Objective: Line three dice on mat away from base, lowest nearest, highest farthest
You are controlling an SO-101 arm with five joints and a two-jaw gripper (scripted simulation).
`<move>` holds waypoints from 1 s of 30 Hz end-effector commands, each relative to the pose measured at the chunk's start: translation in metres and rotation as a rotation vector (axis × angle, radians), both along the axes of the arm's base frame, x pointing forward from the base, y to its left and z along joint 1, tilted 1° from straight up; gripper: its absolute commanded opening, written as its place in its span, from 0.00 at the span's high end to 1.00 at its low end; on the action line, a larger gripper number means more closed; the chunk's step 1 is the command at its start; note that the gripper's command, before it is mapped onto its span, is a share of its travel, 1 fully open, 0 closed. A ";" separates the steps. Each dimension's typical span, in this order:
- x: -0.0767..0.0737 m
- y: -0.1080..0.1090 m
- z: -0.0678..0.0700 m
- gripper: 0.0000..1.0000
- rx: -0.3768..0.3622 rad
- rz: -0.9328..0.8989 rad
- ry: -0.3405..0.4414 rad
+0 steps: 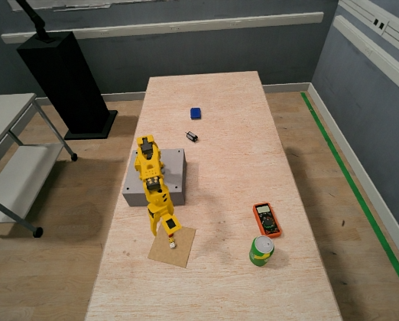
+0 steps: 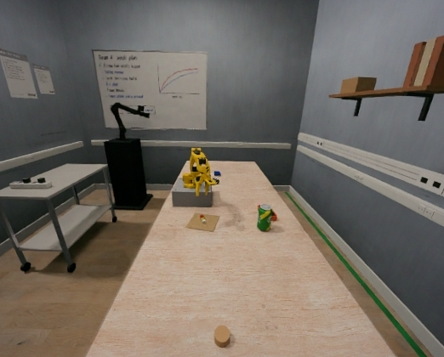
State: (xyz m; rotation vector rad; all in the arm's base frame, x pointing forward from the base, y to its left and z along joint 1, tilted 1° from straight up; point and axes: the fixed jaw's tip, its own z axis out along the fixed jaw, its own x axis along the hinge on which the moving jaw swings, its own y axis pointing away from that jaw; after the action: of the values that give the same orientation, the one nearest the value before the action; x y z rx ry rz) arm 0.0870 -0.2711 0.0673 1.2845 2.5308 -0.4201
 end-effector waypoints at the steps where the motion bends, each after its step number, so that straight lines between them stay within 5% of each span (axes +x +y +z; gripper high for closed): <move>1: -0.002 0.000 0.016 0.75 -0.051 -0.010 -0.018; 30: 0.017 -0.032 0.027 0.75 -0.045 -0.168 -0.108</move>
State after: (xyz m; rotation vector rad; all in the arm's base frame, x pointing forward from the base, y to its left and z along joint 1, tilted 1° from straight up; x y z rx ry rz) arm 0.0982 -0.2987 0.0935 1.4176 2.3280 -0.4722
